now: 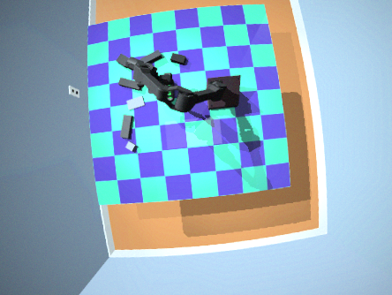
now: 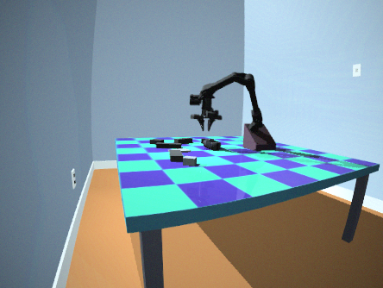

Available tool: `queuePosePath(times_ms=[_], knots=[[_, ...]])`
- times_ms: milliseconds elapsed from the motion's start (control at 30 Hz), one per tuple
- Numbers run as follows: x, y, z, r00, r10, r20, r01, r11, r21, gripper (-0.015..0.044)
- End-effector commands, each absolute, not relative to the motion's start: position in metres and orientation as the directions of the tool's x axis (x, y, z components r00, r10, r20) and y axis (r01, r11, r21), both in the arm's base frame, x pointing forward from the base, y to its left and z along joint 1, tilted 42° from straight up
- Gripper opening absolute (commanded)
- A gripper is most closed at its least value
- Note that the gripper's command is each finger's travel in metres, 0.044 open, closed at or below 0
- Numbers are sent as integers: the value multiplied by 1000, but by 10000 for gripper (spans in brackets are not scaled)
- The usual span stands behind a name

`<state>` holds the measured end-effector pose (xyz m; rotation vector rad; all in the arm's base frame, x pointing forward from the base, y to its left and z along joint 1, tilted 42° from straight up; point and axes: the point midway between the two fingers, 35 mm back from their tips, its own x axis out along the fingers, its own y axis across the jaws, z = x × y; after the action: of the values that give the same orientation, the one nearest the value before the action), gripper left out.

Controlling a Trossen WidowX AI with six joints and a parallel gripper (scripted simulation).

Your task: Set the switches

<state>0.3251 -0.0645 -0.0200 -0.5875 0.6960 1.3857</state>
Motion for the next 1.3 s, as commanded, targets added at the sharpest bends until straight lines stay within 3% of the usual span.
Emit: queuePosePath(times_ms=[0, 233, 300, 867, 1267], knots=[[325, -64, -20, 50, 671, -740, -994, 104, 27, 263], [325, -64, -20, 50, 671, -740, -994, 104, 27, 440], [325, -64, -20, 50, 671, -740, -994, 104, 27, 440], [268, -13, -20, 236, 627, -742, -967, 230, -113, 0], [227, 16, -23, 330, 614, -717, -939, 289, -186, 0]])
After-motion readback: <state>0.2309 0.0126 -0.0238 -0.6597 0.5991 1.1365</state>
